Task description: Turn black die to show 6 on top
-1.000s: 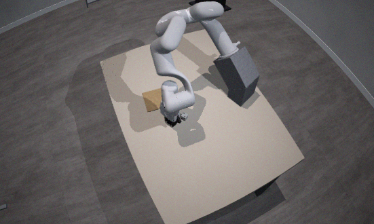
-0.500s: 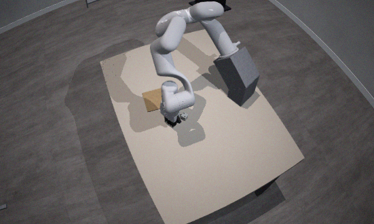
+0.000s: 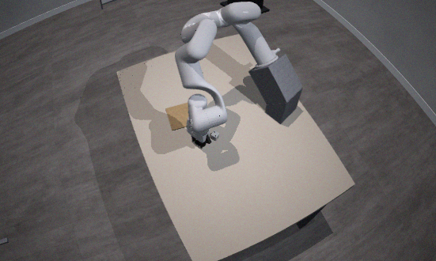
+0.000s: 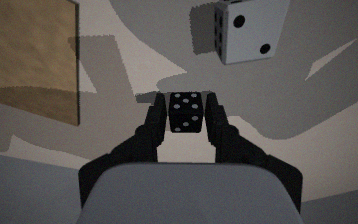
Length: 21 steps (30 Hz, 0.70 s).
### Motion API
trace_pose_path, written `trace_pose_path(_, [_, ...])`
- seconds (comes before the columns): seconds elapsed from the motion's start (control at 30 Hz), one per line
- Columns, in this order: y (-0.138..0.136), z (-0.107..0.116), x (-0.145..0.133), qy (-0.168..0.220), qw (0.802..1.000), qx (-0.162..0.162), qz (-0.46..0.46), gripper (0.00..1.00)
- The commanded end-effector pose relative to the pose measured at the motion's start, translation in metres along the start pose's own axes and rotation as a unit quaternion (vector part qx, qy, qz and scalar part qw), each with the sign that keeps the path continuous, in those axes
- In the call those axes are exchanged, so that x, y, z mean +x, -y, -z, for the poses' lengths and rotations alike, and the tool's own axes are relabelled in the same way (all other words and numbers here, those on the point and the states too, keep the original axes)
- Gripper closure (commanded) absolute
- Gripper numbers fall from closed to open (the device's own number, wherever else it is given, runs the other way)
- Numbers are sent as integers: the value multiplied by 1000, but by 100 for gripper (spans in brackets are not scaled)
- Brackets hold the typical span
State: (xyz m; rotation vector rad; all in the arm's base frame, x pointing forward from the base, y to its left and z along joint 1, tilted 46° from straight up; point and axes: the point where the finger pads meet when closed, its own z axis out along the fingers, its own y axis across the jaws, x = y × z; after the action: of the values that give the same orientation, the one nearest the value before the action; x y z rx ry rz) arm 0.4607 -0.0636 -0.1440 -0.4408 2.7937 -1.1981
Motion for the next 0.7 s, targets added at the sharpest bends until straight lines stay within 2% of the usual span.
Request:
trace_pose_path(0.0, [0, 1, -1, 1, 1000, 0, 0, 53])
trace_pose_path(0.23, [0, 1, -1, 1, 1000, 0, 0, 53])
trace_pose_path(0.27, [0, 1, -1, 1, 1000, 0, 0, 73])
trace_pose_path(0.67, [0, 1, -1, 1, 1000, 0, 0, 73])
